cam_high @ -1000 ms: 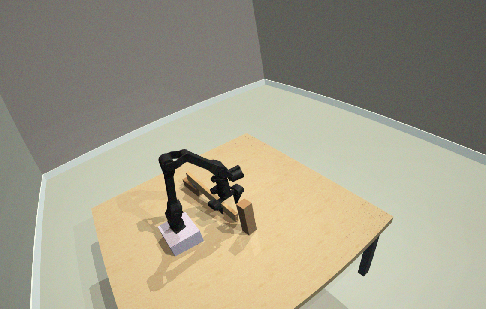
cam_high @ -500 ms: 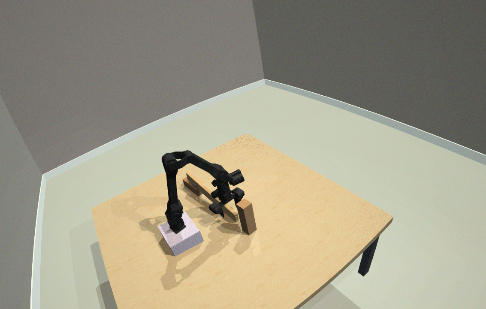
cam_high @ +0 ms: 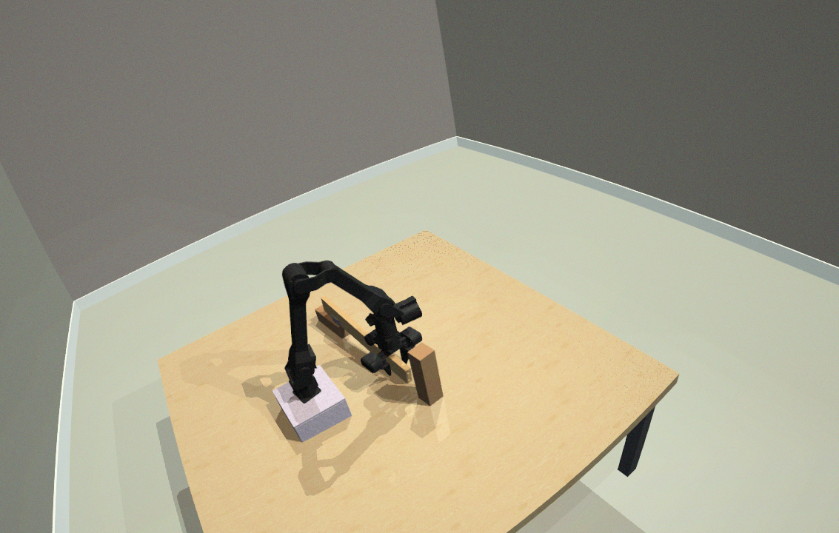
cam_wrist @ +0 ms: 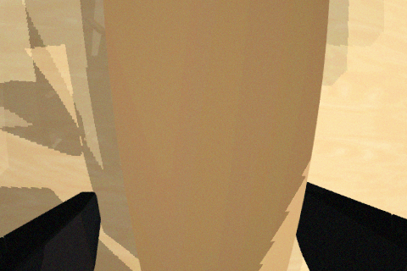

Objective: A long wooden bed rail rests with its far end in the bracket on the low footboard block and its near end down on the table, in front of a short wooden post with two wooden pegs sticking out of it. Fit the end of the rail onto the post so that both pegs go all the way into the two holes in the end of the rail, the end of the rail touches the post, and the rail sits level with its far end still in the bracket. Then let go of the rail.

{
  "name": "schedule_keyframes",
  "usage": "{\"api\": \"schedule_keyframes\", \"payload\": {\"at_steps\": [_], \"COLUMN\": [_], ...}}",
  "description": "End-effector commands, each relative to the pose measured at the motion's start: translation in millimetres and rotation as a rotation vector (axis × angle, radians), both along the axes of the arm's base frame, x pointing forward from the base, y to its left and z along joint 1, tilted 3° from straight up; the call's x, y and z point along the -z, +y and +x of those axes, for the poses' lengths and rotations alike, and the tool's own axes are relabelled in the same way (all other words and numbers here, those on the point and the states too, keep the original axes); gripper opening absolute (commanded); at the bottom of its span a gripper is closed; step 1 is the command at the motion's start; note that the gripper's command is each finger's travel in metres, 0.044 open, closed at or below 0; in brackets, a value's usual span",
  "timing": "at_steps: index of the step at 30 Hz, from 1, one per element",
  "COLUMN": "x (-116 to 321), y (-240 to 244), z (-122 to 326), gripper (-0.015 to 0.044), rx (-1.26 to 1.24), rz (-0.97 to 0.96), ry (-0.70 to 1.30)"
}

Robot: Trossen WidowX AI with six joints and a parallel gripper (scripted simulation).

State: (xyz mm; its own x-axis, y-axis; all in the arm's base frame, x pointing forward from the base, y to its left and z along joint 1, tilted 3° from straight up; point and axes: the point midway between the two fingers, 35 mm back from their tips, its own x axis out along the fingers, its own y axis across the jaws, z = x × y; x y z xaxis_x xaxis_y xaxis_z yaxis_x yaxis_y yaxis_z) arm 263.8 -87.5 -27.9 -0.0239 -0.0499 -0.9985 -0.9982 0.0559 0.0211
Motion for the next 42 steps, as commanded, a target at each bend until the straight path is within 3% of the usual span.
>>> {"api": "schedule_keyframes", "payload": {"at_steps": [1, 6, 13, 42], "x": [0.6, 0.6, 0.6, -8.8], "y": [0.5, 0.5, 0.5, 0.2], "z": [0.2, 0.2, 0.2, 1.4], "gripper": [0.0177, 0.0046, 0.0000, 0.0000], "rx": [-0.003, -0.003, -0.003, -0.003], "rz": [0.004, 0.004, 0.004, 0.004], "ry": [-0.001, -0.001, -0.001, -0.002]}}
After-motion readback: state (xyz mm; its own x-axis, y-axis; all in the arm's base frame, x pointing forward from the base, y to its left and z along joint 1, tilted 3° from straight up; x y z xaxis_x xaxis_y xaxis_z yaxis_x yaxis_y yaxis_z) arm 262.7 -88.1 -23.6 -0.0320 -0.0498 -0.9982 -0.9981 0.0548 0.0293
